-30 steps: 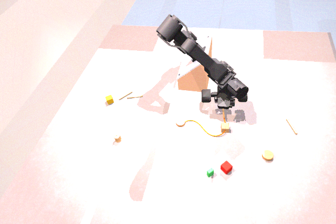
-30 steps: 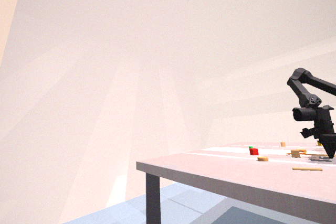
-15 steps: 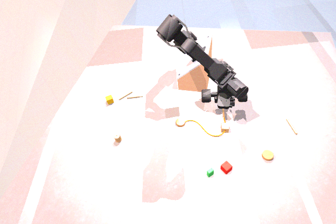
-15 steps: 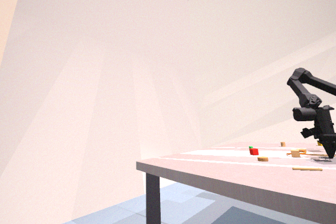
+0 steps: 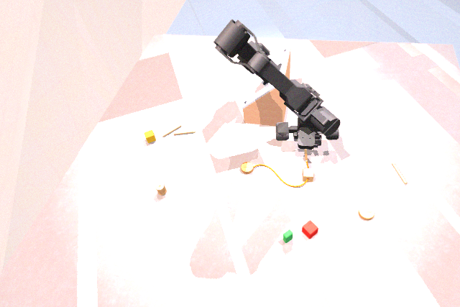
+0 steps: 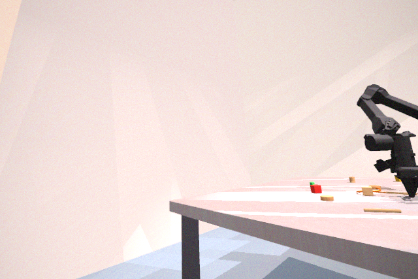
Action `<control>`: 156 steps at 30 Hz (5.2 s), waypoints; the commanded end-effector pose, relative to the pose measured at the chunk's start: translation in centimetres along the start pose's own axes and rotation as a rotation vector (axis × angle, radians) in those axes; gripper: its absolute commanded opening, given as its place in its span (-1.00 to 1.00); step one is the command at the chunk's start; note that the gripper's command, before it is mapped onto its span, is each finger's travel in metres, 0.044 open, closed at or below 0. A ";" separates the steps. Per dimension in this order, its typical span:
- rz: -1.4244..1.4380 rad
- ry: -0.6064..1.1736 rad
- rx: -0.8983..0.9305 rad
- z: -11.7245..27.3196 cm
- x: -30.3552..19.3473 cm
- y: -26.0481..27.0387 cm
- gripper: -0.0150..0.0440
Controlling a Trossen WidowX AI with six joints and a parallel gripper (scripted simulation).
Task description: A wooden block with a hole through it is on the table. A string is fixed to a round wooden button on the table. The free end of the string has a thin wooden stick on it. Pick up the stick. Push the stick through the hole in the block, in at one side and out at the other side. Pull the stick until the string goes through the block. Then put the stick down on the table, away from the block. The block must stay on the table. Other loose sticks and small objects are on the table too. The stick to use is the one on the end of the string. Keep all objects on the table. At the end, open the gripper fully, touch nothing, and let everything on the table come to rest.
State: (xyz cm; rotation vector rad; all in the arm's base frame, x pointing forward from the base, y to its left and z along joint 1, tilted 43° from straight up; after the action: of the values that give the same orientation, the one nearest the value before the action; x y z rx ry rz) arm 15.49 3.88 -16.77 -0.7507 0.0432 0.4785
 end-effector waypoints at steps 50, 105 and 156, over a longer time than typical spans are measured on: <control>0.005 0.023 0.005 -0.5 -0.6 0.0 -0.49; 0.005 -0.022 0.016 7.8 0.6 0.4 0.58; 0.008 -0.029 0.017 10.4 0.8 0.4 1.00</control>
State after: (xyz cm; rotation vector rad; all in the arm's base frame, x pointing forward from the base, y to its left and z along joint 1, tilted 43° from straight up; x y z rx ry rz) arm 14.63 11.40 -9.53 -0.7271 0.0236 0.4964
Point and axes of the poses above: the point midway between the two fingers, 35 mm back from their tips, its own z axis back along the fingers, its own y axis across the jaws, x = y × z, the point moved 2 cm from there along z, back along the fingers, and after that the axes turned 11 degrees about z, right-handed, at the moved point
